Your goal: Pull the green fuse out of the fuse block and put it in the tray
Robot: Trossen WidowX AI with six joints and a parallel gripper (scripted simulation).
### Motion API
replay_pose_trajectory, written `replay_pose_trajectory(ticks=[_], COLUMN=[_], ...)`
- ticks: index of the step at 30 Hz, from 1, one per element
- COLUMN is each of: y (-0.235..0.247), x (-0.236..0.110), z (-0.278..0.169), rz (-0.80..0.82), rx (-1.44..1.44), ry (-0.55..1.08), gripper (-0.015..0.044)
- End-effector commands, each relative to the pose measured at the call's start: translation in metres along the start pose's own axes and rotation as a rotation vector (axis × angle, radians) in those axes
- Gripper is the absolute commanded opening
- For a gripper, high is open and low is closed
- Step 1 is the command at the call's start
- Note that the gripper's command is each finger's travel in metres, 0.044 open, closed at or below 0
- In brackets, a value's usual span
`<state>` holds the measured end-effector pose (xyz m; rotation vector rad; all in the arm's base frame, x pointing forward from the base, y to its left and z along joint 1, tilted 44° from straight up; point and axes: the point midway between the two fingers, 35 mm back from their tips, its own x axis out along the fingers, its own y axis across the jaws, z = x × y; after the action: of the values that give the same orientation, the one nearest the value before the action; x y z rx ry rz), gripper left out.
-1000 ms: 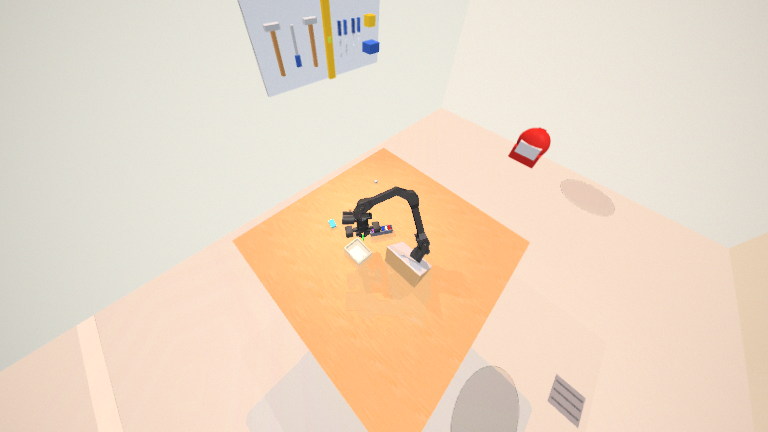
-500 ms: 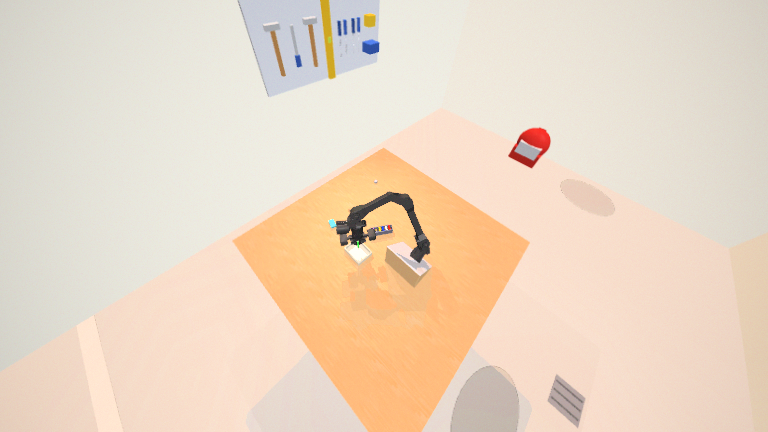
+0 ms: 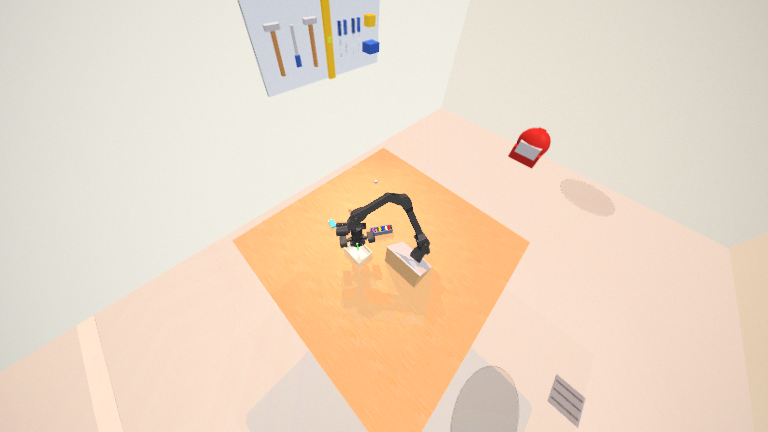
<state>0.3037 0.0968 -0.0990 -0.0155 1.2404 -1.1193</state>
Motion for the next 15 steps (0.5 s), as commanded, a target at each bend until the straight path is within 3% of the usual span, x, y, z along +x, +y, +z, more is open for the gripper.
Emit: replay_pose_trajectory(ticks=[1,8,15], y=[-0.0011,-0.0016,-0.0007], x=[0.0071,0.0158,0.0124], z=[0.0001,0.0001,0.0000], rz=[-0.003,-0.003,-0.002], rx=[-0.005,-0.005,0.000], ry=[-0.005,-0.006,0.000], gripper=[0.0000,0.0000,0.0184])
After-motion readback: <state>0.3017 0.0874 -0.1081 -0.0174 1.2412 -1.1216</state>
